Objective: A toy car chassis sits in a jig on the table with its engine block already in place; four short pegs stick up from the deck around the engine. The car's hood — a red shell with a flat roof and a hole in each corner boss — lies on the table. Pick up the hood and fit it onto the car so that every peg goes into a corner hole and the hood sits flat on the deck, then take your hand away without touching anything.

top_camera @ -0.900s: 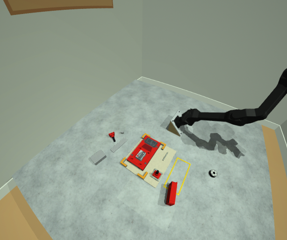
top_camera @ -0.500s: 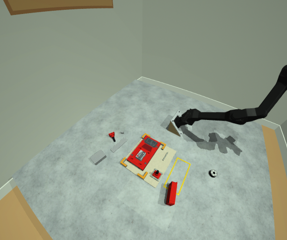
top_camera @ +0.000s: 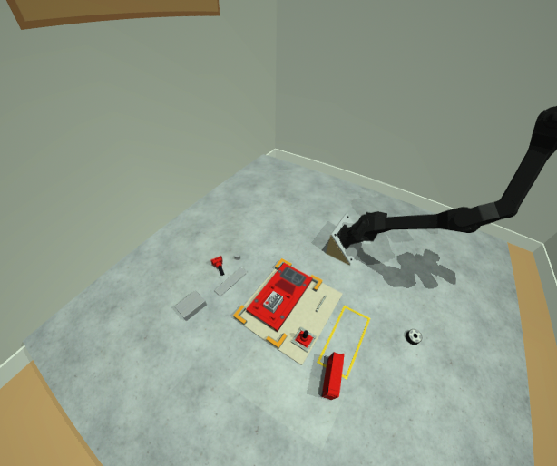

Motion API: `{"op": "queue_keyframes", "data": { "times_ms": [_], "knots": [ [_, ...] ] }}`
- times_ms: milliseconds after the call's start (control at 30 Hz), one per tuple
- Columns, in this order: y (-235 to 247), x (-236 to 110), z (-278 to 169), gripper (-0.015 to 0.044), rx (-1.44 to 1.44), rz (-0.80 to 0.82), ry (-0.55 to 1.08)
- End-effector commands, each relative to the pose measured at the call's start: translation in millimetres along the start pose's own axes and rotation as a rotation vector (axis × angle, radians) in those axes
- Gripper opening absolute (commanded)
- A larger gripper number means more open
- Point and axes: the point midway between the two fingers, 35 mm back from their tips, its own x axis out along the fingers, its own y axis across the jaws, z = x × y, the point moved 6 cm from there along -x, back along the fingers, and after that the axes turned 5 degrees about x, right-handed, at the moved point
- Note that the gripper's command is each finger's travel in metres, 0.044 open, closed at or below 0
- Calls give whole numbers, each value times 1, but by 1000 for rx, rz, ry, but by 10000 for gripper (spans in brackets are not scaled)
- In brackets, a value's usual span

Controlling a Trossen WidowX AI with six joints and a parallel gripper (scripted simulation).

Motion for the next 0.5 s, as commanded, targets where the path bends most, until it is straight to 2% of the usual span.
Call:
{"op": "queue_keyframes", "data": {
  "times_ms": [0,467],
  "knots": [
    [-30,-6,12,0,69,-103,-52],
    [-114,-36,17,0,275,-401,-173]
  ]
}}
